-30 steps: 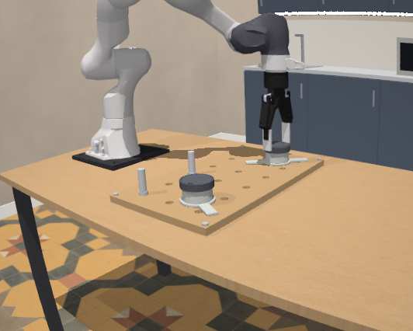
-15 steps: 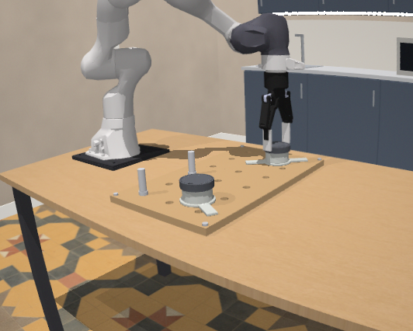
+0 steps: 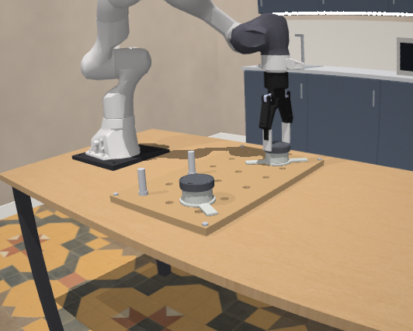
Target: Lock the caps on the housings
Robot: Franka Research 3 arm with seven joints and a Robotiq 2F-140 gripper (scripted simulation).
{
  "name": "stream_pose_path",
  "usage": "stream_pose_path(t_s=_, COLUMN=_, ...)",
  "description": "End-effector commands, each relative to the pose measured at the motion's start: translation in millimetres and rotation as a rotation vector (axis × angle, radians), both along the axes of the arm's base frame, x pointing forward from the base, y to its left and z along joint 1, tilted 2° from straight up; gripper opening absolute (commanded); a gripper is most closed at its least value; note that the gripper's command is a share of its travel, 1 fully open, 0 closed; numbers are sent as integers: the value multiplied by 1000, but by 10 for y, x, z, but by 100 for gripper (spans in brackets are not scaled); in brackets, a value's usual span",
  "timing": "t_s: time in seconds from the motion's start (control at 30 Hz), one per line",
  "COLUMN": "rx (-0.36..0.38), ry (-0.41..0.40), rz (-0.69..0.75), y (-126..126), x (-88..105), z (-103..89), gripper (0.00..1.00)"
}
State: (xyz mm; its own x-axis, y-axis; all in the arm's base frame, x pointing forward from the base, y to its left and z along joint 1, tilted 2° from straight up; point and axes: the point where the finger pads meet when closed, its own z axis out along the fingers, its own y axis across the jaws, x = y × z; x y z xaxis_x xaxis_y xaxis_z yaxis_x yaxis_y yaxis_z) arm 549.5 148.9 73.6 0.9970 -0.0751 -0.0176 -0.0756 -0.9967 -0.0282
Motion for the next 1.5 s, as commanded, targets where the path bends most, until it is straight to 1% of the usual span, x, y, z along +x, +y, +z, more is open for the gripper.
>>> stream_pose_path(t_s=0.0, rx=0, ry=-1, rz=-2, y=5, x=0, z=-4, gripper=78)
stream_pose_path(t_s=0.17, rx=0, ry=-1, rz=-2, y=5, x=0, z=-4, gripper=78)
stream_pose_path(t_s=0.2, rx=0, ry=-1, rz=-2, y=5, x=0, z=-4, gripper=10)
stream_pose_path(t_s=1.47, rx=0, ry=-1, rz=-2, y=5, x=0, z=-4, gripper=10)
